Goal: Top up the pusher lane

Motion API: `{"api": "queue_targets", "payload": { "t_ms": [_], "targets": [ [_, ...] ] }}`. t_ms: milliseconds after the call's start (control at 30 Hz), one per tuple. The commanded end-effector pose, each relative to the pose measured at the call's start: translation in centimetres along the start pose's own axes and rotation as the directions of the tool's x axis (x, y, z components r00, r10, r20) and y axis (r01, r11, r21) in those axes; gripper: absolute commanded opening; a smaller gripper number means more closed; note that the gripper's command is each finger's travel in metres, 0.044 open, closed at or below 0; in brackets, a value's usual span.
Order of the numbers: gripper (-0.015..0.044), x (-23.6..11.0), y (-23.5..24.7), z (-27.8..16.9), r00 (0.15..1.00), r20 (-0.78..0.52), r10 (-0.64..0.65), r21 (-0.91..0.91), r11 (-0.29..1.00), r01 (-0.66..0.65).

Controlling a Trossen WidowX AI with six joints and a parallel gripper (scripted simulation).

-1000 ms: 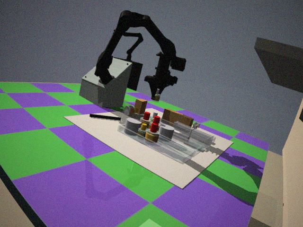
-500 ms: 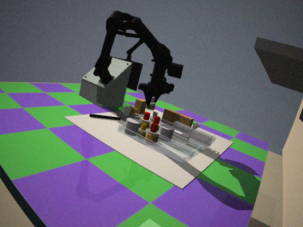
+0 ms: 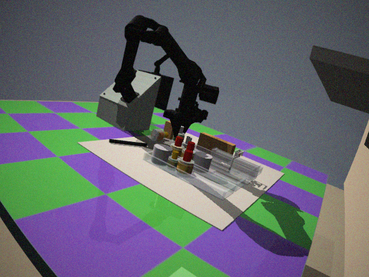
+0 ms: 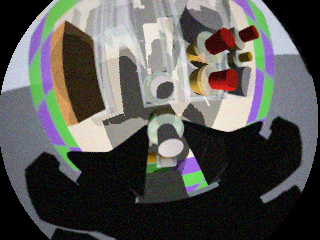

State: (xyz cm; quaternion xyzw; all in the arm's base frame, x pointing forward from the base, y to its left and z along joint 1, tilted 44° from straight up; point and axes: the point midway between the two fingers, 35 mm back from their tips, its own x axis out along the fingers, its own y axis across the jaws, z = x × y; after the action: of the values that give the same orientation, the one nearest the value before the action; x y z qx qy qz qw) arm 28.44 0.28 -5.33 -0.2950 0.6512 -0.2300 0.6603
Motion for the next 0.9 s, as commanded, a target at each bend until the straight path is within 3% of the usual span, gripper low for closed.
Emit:
{"api": "queue_targets", "payload": {
  "t_ms": [0, 867],
  "targets": [
    [0.0, 0.6, -0.1, -0.2, 1.0, -0.003, -0.005, -0.007, 1.0, 0.005],
    [0.0, 0.7, 0.0, 0.8, 1.0, -0.002, -0.005, -0.007, 1.0, 0.005]
  ]
}}
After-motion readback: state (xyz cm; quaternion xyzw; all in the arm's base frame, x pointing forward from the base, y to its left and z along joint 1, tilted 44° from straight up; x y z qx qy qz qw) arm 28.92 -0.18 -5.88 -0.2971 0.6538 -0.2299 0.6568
